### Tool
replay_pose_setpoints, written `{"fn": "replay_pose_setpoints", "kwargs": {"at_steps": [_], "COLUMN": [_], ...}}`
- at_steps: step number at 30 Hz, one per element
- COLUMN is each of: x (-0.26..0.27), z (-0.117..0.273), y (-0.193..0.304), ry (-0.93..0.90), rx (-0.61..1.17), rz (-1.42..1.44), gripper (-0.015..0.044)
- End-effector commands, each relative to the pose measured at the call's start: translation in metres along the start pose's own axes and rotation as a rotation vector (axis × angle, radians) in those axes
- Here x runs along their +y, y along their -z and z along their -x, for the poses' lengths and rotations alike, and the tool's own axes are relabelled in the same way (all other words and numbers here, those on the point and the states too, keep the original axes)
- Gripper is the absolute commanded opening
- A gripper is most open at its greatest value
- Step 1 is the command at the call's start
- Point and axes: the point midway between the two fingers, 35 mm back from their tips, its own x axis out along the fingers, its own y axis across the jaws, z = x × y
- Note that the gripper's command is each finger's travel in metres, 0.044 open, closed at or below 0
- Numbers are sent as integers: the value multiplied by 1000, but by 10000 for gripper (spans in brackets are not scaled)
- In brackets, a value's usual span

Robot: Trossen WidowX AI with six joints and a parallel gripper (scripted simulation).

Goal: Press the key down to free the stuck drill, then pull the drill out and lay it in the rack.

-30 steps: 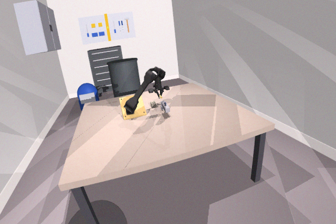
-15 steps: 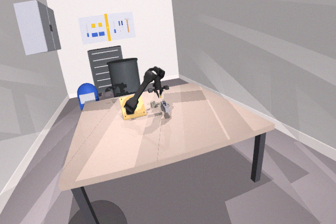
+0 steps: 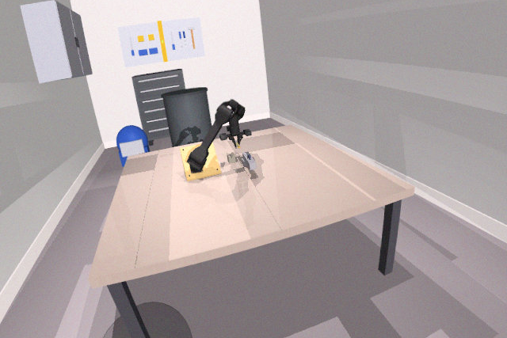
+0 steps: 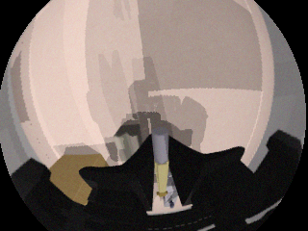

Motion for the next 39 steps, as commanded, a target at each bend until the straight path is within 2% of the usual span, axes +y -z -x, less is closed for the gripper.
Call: {"fn": "replay_pose_setpoints", "kwargs": {"at_steps": [1,32,39], "x": [9,51,48], "z": [0,-1,-12], "y": [-2,-10,-10], "ry": [-2,-4,-4], "rx": [1,-1,-1], "rz": [1,2,2], "gripper": [0,0,0]}}
